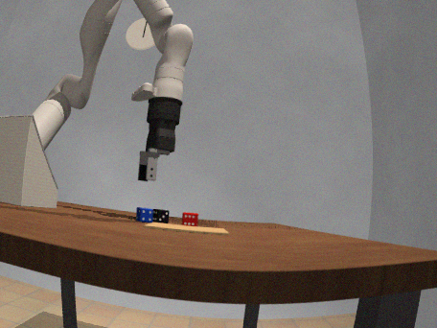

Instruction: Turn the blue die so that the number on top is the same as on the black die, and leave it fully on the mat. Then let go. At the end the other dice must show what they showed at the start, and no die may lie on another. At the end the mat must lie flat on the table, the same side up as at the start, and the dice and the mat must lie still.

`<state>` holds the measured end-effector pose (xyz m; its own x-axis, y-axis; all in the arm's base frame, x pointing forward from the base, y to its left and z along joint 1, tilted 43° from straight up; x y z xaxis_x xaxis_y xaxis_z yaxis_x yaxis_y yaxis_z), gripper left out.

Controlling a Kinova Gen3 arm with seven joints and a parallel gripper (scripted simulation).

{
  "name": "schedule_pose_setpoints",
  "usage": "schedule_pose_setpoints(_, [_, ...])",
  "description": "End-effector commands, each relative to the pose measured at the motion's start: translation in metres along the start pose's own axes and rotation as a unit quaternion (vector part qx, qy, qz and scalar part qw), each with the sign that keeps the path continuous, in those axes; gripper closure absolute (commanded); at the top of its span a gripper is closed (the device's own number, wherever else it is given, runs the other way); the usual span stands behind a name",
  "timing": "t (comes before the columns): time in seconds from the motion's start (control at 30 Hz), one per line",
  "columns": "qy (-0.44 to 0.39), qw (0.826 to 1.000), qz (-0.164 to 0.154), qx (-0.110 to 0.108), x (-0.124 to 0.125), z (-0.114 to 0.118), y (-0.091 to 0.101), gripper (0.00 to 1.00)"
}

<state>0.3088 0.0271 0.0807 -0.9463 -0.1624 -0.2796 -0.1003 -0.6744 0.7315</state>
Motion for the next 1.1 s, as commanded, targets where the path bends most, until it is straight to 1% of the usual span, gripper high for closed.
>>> schedule_pose_setpoints(0.0, [0.0,1.0,0.0,0.0,0.0,0.0,0.0,0.13])
schedule_pose_setpoints(0.63, [0.0,1.0,0.0,0.001,0.0,0.0,-0.004,0.13])
schedule_pose_setpoints(1.07, [0.0,1.0,0.0,0.001,0.0,0.0,-0.02,0.13])
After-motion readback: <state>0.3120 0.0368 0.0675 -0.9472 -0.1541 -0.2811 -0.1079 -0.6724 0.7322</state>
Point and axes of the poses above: the point where the finger pads meet when closed, its own y axis back along the fingers, its own z axis across the jaws, x = y × z, the point moved 3 cm from there along y, back along the fingers, and after that the axes turned 13 degrees about -y, right-handed, at the moved point
